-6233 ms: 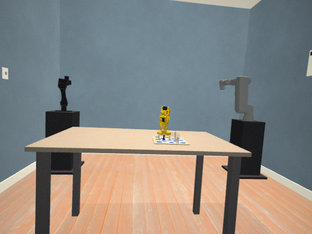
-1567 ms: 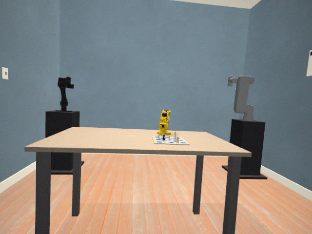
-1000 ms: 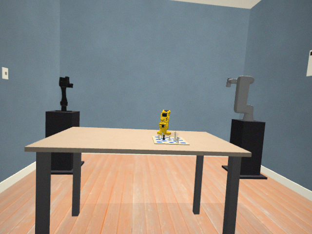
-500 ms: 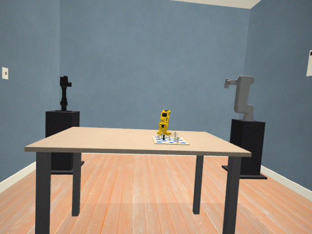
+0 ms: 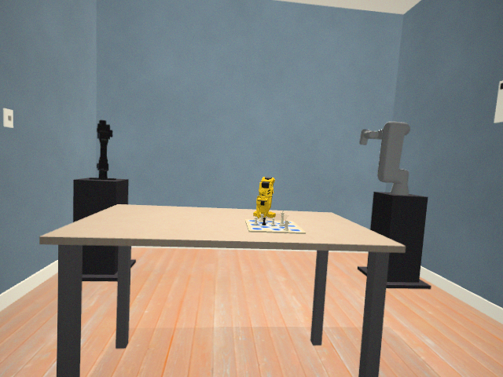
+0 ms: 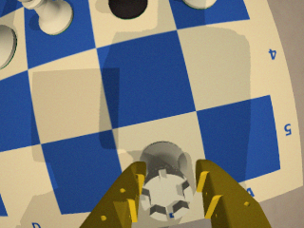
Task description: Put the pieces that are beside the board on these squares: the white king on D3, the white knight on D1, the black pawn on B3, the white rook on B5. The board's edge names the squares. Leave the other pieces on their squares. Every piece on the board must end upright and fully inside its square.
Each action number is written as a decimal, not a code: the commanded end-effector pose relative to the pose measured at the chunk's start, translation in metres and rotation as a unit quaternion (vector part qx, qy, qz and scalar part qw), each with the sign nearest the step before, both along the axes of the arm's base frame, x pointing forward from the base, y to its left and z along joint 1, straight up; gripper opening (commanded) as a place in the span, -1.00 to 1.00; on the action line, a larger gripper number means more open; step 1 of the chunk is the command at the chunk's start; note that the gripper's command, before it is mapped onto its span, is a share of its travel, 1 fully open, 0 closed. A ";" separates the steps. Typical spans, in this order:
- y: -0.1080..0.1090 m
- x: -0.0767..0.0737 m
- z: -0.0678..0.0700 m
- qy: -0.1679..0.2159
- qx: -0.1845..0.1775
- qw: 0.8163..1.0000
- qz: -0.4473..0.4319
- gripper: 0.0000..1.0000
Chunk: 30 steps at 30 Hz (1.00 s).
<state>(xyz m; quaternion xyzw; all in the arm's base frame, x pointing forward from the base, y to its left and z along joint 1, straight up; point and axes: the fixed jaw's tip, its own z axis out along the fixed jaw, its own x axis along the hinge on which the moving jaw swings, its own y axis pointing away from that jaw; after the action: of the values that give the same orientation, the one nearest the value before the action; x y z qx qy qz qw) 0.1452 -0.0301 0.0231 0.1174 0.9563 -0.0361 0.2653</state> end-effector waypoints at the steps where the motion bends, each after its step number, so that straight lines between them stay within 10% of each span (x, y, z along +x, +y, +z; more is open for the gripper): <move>1: 0.003 0.001 0.000 0.000 0.005 1.000 0.002 -0.77; 30: 0.004 -0.001 0.002 0.000 0.006 1.000 0.005 -0.77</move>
<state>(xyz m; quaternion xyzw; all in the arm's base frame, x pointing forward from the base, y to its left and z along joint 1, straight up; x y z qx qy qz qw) 0.1435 -0.0269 0.0228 0.1151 0.9581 -0.0313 0.2603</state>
